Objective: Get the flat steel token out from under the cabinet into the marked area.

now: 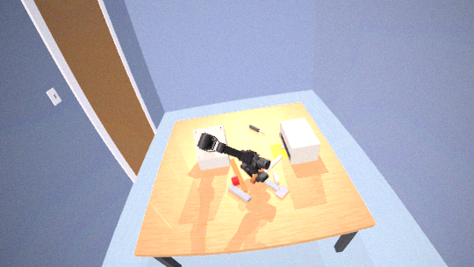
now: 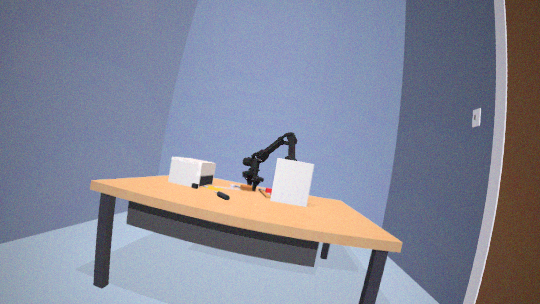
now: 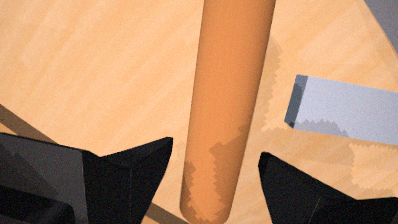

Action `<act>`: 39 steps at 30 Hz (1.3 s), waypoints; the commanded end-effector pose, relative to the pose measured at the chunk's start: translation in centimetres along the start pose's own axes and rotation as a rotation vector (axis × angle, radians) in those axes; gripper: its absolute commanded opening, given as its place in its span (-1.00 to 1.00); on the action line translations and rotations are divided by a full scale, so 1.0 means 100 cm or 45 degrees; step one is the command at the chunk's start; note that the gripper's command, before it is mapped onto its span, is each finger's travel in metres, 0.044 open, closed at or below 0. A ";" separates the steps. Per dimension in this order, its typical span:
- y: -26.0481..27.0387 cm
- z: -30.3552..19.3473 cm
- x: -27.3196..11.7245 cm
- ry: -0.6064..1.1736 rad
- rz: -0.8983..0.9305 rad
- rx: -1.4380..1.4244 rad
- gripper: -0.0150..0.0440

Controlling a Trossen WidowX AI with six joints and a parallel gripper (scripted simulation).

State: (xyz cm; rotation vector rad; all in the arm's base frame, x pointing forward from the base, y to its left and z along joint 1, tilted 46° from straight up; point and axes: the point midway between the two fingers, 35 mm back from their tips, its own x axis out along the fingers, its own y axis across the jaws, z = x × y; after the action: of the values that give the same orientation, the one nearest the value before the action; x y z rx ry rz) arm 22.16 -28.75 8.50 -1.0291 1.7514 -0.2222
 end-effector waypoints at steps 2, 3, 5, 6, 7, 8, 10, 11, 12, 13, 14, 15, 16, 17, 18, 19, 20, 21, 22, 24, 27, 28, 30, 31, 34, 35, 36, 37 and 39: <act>0.002 0.003 0.004 -0.005 0.003 -0.014 0.42; 0.002 0.003 0.004 -0.005 0.003 -0.014 0.42; 0.000 0.001 0.001 -0.001 -0.003 -0.002 0.25; 0.000 0.001 0.001 -0.001 -0.003 -0.002 0.16; 0.000 0.001 0.001 -0.001 -0.003 -0.002 0.07; 0.000 0.001 0.001 -0.001 -0.003 -0.002 0.04; 0.000 0.001 0.001 -0.001 -0.003 -0.002 0.00; 0.000 0.001 0.001 -0.001 -0.003 -0.002 -0.02; 0.000 0.001 0.001 -0.001 -0.003 -0.002 -0.05; 0.000 0.001 0.001 -0.001 -0.003 -0.002 -0.07; 0.000 0.001 0.001 -0.001 -0.003 -0.002 -0.09; 0.000 0.001 0.001 -0.001 -0.003 -0.002 -0.11; 0.000 0.001 0.001 -0.001 -0.003 -0.002 -0.14; 0.000 0.001 0.001 -0.001 -0.003 -0.002 -0.23; 0.000 0.001 0.001 -0.001 -0.003 -0.002 -0.31; 0.000 0.001 0.001 -0.001 -0.003 -0.002 -0.40; 0.000 0.001 0.001 -0.001 -0.003 -0.002 -0.49; 0.000 0.001 0.001 -0.001 -0.003 -0.002 -0.49; 0.000 0.001 0.001 -0.001 -0.003 -0.002 -0.49; 0.000 0.002 0.001 -0.001 -0.002 -0.002 -0.49; 0.000 0.006 0.001 -0.002 -0.001 -0.002 -0.49; 0.000 0.008 0.001 -0.003 -0.001 -0.002 -0.49; 0.000 0.011 0.001 -0.004 0.000 -0.002 -0.49; 0.000 0.013 0.001 -0.004 0.001 -0.002 -0.49; 0.001 0.017 0.001 -0.005 0.002 -0.001 -0.49; 0.001 0.019 0.001 -0.005 0.002 -0.001 -0.49; 0.001 0.021 0.001 -0.005 0.002 -0.001 -0.49; 0.001 0.022 0.001 -0.006 0.002 -0.001 -0.49; 0.001 0.025 0.001 -0.006 0.003 -0.001 -0.49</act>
State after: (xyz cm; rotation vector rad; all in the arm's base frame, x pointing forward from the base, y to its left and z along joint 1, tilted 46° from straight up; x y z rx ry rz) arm 23.57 -28.18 7.51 -1.0282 1.7538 -0.2176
